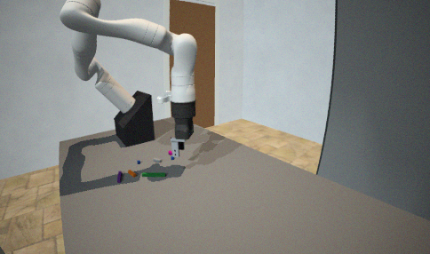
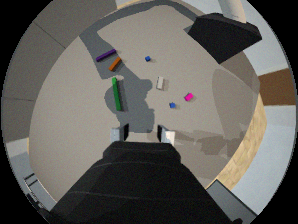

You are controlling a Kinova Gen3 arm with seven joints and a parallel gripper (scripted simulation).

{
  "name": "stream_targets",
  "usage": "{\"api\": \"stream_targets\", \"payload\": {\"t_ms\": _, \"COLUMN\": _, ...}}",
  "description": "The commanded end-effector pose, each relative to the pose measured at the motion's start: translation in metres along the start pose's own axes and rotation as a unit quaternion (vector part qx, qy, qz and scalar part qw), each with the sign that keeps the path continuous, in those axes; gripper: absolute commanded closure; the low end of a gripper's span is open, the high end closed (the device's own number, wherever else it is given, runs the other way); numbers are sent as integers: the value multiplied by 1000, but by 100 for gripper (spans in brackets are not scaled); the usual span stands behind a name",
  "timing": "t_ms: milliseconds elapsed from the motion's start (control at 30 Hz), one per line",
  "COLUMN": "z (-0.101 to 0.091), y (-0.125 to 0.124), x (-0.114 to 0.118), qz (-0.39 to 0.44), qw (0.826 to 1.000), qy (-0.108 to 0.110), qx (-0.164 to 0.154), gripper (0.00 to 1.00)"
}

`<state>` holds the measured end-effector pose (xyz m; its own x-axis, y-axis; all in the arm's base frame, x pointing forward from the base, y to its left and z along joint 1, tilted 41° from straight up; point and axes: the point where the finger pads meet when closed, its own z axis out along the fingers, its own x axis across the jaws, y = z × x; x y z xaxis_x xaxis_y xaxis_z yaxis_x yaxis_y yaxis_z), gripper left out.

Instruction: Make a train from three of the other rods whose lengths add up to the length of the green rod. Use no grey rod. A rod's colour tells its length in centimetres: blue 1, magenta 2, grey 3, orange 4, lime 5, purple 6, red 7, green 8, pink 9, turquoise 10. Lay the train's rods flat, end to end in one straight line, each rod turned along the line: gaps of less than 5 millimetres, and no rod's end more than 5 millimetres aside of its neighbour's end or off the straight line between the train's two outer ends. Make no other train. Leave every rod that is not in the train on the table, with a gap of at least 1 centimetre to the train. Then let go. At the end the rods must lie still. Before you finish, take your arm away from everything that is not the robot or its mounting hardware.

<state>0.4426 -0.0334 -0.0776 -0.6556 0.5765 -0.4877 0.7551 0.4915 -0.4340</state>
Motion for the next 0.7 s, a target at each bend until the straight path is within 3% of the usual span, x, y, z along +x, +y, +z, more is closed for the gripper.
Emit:
{"api": "stream_targets", "payload": {"t_ms": 0, "z": -2, "y": -3, "x": 4, "qz": 22, "qw": 1000, "qy": 0, "qx": 0, "gripper": 0}}
{"api": "stream_targets", "payload": {"t_ms": 367, "z": -3, "y": -10, "x": 15, "qz": 114, "qw": 993, "qy": -1, "qx": -1, "gripper": 0}}
{"api": "stream_targets", "payload": {"t_ms": 667, "z": -5, "y": -20, "x": 30, "qz": 245, "qw": 970, "qy": -1, "qx": -1, "gripper": 0}}
